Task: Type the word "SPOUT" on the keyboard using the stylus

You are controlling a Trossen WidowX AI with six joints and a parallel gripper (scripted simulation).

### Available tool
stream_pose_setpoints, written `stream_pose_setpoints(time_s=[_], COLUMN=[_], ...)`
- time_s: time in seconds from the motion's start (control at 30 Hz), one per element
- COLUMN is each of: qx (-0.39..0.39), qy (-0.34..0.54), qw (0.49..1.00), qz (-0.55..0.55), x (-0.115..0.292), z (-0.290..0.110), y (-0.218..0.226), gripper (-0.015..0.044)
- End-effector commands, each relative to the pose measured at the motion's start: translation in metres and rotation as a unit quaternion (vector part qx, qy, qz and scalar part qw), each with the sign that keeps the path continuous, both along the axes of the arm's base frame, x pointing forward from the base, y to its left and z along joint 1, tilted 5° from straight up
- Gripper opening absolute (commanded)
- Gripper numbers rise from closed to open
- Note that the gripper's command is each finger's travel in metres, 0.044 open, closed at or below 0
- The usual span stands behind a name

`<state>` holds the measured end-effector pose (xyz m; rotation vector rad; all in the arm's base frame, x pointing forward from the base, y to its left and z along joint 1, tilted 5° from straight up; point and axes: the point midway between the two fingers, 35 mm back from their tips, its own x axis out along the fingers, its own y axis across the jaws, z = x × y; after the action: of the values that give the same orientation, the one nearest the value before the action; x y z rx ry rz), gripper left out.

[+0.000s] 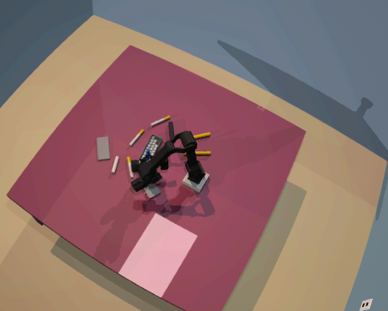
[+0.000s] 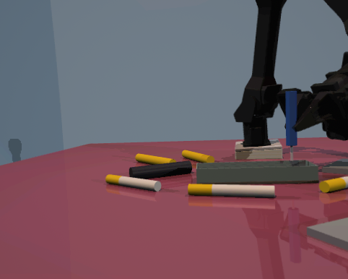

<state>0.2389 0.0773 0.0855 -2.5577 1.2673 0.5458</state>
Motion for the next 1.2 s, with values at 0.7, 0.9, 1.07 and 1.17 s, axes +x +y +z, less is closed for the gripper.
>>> stream_pose_setpoints(time_s=[0.7, 0.9, 1.07, 1.17], qx=[0.002, 0.002, 0.001, 0.001], qy=[0.000, 0.000, 0.000, 0.000], qw=[1.000, 1.000, 1.000, 1.000], qz=[-0.001, -0.001, -0.001, -0.001], x=[0.000, 0.001, 0.001, 0.001], z=[-0.011, -0.014, -0.016, -0.014], y=[-0.001, -0.001, -0.001, -0.001], gripper=[0.0081, 0.0081, 0.0081, 0.0081])
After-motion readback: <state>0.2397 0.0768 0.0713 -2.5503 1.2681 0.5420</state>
